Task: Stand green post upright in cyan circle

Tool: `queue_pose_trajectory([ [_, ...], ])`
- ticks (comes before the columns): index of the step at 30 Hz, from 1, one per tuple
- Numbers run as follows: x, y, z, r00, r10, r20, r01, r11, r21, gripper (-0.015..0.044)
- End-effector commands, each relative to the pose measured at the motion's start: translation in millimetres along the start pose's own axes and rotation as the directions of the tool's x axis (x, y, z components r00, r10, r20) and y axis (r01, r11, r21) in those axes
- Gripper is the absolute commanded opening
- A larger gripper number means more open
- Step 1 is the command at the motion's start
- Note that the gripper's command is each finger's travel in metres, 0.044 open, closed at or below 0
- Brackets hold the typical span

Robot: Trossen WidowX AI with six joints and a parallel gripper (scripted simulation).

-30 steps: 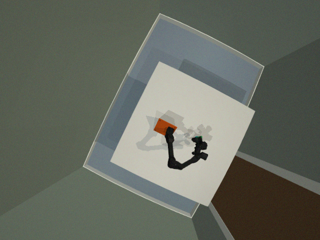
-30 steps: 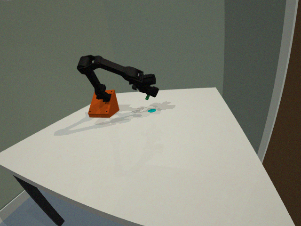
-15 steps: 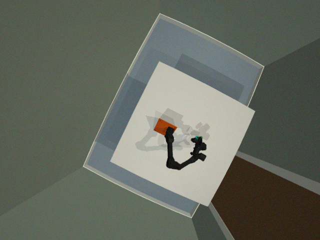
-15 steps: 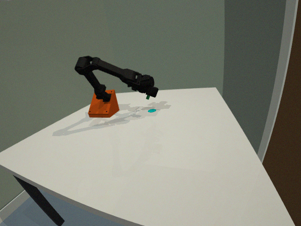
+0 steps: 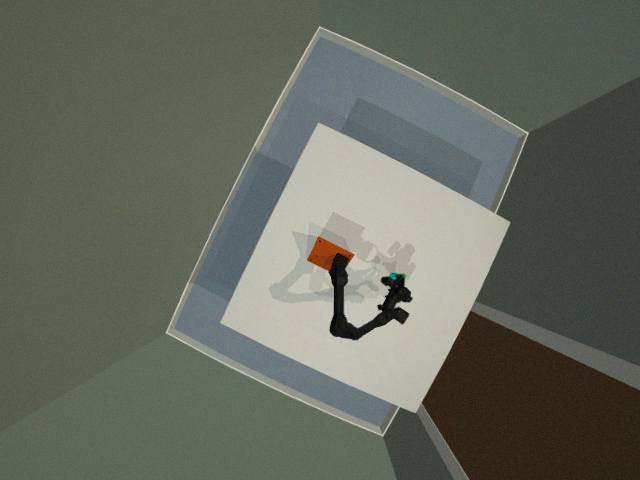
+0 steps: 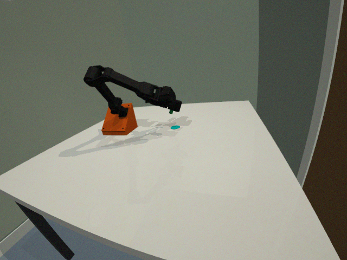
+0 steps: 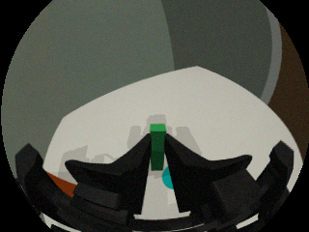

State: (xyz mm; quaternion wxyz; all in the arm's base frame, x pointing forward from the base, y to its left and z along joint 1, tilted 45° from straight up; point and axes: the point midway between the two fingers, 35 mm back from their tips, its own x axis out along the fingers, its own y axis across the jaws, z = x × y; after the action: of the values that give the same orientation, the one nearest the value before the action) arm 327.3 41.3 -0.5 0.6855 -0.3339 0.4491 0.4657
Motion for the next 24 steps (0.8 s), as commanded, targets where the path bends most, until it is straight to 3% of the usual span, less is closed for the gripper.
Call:
queue_pose_trajectory([
  [1, -1.5, 1.6, 0.0, 1.0, -0.005, 0.027, 0.005, 1.0, -0.013, 0.0023],
  [24, -14.0, -0.6, 2.0, 0.981, -0.062, 0.186, 0.077, 0.994, -0.075, 0.0023],
])
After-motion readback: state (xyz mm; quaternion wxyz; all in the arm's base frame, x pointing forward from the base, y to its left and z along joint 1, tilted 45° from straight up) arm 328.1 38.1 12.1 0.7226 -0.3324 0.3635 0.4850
